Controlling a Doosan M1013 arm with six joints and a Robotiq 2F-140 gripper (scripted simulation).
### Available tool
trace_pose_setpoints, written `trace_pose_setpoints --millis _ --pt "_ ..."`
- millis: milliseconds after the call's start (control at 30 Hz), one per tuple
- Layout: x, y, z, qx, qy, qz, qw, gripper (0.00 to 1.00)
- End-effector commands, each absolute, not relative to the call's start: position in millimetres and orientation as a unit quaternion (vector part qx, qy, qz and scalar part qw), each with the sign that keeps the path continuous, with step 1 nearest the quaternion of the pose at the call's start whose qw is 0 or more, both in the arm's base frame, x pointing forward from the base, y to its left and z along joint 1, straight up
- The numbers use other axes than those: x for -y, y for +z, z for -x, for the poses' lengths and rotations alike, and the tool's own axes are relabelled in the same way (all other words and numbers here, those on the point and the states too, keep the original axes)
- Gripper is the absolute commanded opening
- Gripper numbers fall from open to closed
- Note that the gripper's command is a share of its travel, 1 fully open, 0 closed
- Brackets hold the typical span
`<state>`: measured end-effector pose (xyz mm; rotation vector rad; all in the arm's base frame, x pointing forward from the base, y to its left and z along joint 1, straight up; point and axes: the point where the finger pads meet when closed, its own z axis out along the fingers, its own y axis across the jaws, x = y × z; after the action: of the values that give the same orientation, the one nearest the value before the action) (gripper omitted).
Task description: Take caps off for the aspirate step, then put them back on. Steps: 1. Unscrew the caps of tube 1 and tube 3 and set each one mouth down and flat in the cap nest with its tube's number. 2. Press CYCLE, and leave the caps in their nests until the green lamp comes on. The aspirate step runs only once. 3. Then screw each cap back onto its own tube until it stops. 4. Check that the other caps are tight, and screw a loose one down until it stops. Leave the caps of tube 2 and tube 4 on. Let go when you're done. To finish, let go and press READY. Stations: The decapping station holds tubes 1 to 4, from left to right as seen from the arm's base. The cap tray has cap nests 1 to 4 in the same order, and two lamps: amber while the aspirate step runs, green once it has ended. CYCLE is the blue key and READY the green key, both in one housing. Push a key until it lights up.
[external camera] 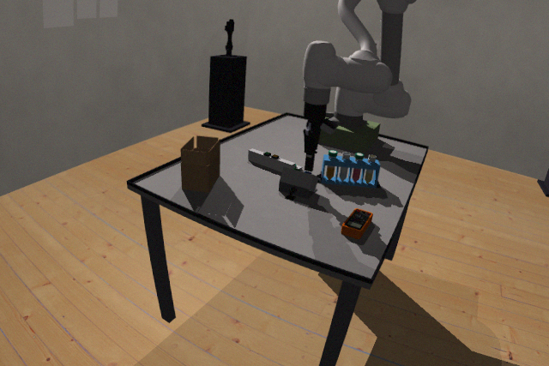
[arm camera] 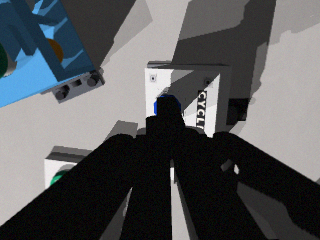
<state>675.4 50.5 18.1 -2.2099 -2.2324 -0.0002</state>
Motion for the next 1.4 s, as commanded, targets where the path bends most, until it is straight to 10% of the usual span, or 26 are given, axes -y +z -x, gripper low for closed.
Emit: trace_pose_setpoints --millis 0,1367 --pt "-50.7 18.2 -676.0 0.711 -0.001 0.704 0.0 0.1" --pt "-50.6 41.9 -676.0 0.711 -0.001 0.704 0.0 0.1"
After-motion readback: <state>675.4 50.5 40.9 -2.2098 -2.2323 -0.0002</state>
